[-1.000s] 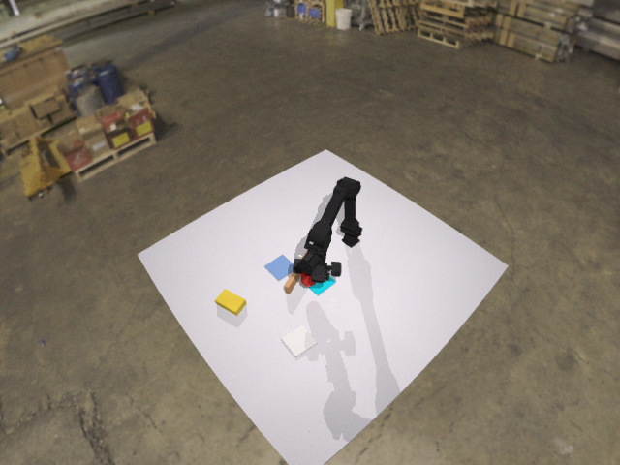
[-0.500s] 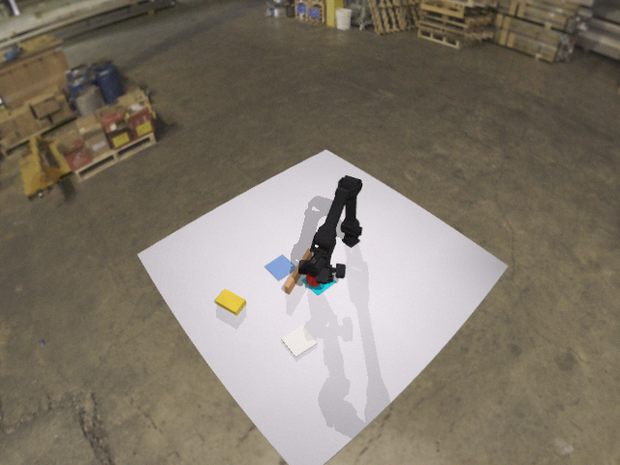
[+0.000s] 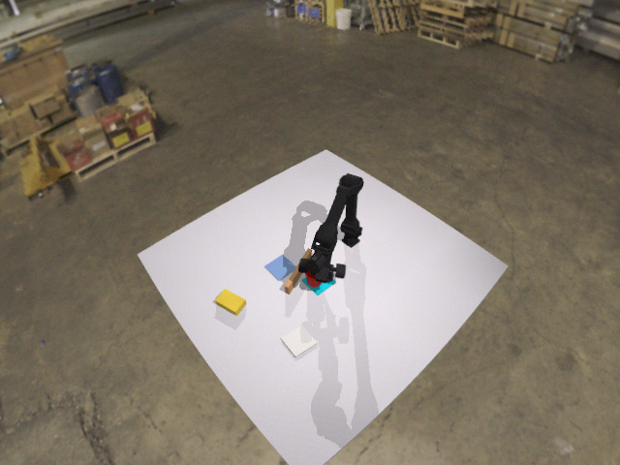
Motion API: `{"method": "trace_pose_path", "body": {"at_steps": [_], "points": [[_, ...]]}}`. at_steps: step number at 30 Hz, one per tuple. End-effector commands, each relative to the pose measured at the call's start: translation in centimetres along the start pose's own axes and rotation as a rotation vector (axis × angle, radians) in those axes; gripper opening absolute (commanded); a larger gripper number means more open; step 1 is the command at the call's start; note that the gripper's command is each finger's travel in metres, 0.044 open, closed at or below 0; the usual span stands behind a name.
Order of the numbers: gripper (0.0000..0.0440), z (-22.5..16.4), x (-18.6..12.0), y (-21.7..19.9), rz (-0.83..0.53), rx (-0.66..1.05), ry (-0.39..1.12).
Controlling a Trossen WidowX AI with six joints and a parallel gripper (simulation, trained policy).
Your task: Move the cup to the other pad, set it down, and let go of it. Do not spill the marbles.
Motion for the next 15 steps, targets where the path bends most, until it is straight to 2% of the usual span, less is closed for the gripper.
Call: {"method": "trace_pose_path", "body": {"at_steps": [1,15], "points": [[0.0127,-0.1,-0.8,-0.2,-0.003,0.014,-0.050],[0.0184,-1.3,-2.8,0.1,0.005,0.016,-0.143]]}}
Point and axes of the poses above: the point midway between the two fingers, 35 mm back from their tips, its own x axis out along the fingers, its own y axis across the jaws, z = x × y, the point moved 8 cm from there along -x, back along the fingers, and after that the axes turned 3 degrees about -x, right-handed, at the moved point
